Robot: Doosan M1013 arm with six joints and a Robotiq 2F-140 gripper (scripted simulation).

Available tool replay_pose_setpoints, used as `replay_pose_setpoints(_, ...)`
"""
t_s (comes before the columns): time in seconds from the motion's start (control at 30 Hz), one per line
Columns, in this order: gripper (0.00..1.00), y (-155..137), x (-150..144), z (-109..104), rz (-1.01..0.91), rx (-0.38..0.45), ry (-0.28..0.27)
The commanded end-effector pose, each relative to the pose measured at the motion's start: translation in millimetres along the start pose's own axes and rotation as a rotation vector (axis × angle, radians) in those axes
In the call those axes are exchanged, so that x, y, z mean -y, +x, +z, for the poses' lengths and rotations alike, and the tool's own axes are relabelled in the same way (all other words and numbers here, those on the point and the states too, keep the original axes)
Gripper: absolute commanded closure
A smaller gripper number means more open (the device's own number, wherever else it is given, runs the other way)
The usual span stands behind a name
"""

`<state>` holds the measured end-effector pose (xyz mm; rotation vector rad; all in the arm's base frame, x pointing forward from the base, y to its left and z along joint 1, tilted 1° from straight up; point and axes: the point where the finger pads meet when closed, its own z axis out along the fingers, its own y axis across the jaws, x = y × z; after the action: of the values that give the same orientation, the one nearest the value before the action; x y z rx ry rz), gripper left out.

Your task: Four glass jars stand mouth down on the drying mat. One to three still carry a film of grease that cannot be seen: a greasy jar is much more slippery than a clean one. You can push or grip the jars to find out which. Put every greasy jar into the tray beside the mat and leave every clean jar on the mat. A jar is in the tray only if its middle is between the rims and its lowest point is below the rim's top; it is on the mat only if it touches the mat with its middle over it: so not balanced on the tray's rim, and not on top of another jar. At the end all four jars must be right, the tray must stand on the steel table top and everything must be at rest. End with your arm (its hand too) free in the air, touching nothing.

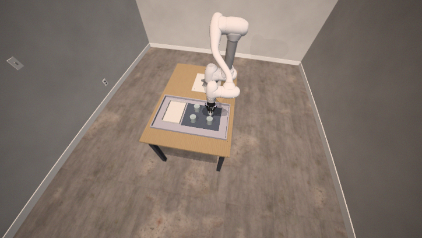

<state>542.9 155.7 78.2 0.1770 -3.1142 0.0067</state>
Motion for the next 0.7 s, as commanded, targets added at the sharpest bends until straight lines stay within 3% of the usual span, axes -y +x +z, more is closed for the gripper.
replay_pose_setpoints(0.0, 1.00, 0.0, 0.0, 0.0, 0.000, 0.000, 0.000)
replay_pose_setpoints(0.67, 1.00, -2.4, 0.0, 0.0, 0.000, 0.000, 0.000)
